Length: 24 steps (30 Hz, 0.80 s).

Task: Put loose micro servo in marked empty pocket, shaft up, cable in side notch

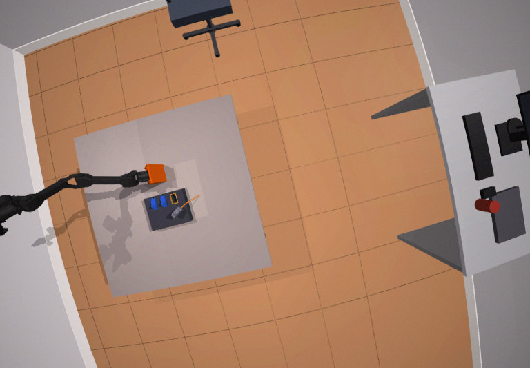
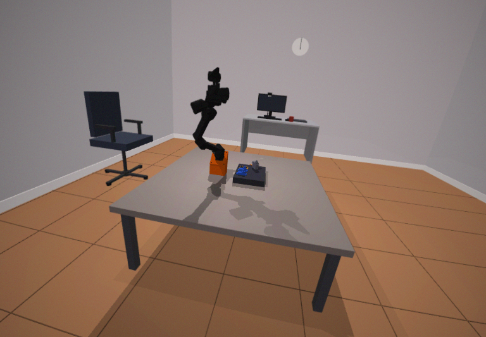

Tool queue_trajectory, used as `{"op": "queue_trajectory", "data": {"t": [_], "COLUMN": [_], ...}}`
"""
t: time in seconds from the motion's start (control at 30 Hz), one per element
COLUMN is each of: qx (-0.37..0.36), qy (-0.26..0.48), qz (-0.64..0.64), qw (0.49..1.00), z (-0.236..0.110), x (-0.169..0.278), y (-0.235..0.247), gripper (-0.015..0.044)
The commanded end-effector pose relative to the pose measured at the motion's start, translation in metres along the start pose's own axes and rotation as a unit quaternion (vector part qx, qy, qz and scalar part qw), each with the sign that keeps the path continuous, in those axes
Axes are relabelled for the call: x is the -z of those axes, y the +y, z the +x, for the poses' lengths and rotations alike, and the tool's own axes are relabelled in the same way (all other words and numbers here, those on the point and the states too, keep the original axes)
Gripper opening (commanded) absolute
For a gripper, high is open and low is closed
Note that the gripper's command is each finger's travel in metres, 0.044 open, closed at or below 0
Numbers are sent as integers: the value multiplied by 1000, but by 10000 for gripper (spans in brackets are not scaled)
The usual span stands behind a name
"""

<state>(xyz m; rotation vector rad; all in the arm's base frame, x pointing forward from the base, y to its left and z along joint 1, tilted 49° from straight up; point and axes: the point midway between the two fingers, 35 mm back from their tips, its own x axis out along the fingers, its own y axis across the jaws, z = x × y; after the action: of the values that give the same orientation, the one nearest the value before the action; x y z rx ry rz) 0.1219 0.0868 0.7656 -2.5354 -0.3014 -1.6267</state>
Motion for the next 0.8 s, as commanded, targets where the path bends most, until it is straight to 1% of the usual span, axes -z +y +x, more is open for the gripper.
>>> {"op": "queue_trajectory", "data": {"t": [0.0, 0.33, 0.77], "qx": [10, 27, 88], "qy": [-27, -53, -165], "qz": [-22, -52, -132], "qw": [999, 997, 974], "z": [2, 1, -12], "x": [-27, -51, -148], "y": [-14, -26, -71], "gripper": [440, 440, 440]}}
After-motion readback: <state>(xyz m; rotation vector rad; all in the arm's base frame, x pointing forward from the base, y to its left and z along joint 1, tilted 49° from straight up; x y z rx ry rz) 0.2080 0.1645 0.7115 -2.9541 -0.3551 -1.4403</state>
